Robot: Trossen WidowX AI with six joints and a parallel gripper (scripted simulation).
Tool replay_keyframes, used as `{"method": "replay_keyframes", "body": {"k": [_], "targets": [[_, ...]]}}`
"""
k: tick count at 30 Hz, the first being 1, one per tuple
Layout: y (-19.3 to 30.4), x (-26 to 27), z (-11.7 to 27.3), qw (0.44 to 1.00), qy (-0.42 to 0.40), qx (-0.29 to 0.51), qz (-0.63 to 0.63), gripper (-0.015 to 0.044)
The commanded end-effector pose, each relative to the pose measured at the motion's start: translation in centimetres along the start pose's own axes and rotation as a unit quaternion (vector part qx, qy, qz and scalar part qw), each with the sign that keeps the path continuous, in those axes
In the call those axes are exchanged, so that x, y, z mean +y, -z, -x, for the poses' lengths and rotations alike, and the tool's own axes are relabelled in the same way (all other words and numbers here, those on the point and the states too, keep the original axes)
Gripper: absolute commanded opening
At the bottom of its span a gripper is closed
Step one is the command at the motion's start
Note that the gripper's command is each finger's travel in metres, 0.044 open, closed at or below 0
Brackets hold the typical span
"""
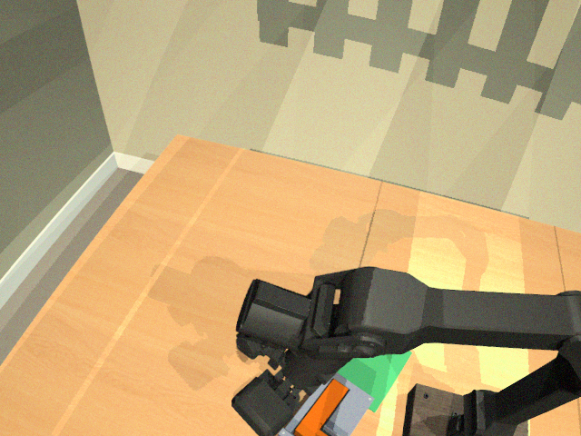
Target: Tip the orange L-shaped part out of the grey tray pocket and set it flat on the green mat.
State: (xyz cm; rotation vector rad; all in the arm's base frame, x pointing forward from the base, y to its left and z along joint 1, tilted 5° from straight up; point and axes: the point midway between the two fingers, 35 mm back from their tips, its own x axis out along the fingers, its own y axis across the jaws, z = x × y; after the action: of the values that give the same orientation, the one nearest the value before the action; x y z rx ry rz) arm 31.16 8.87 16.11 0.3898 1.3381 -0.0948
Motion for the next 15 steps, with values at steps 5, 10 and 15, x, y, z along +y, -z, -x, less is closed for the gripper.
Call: {"method": "replay_keyframes", "body": {"k": [5,10,15], "targets": [[6.5,1.3,-2.0,0.989,0.081,0.120,0.040,0.0180],[6.9,1.1,-4.2,0.989,0.081,0.120,0.040,0.0180],[8.2,0.1,-8.9,0.989,0.081,0.121,0.040,0.0180]]}}
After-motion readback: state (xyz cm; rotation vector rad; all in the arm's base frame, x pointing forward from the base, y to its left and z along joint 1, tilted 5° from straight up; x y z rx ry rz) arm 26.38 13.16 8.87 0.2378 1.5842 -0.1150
